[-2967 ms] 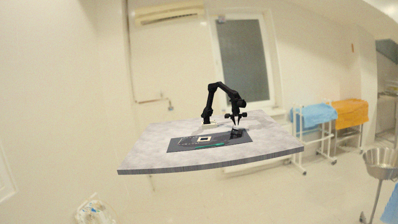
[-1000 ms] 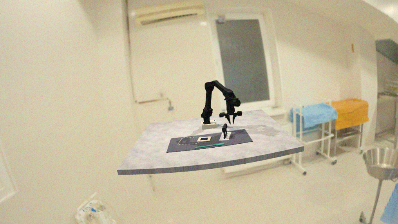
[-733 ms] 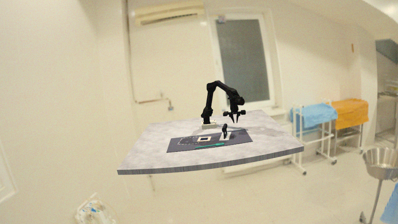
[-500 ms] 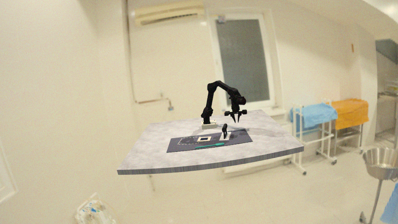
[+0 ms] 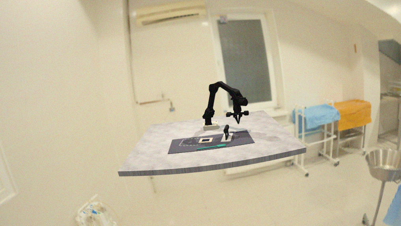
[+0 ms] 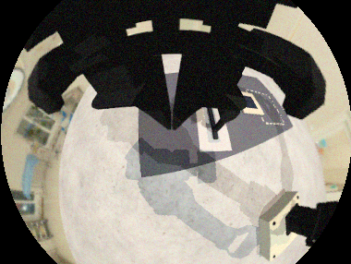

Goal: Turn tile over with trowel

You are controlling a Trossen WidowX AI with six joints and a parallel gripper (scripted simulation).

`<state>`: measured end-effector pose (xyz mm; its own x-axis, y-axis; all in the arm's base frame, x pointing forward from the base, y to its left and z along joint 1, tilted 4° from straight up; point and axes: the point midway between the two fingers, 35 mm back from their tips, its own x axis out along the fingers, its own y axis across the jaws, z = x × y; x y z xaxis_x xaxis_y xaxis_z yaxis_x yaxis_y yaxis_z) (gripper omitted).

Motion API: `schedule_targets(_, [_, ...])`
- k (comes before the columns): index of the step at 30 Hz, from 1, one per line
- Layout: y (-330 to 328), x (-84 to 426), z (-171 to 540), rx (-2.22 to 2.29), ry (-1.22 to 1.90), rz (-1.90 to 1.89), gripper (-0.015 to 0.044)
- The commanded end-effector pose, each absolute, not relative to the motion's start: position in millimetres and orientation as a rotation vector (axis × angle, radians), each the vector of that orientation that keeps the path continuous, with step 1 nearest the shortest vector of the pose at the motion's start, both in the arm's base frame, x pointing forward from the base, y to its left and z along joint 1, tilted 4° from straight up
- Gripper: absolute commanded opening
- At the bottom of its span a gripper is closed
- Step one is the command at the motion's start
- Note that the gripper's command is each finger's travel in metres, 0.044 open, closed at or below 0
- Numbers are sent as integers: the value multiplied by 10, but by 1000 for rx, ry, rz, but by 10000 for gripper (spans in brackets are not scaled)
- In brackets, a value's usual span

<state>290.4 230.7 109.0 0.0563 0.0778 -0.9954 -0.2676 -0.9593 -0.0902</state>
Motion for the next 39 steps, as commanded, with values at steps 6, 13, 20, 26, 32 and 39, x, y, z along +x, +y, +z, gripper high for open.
schedule_targets(6, [2307,2904,1090,-2084,193,1991,0])
schedule_targets(13, [2307,2904,1090,-2084,193,1991,100])
schedule_targets(20, [2307,2904,1090,-2084,193,1991,100])
schedule_targets(26, [2307,2904,1090,-2084,193,1991,100])
schedule_targets(32, [2307,2904,1090,-2084,193,1991,100])
schedule_targets(39, [2307,2904,1090,-2084,193,1991,0])
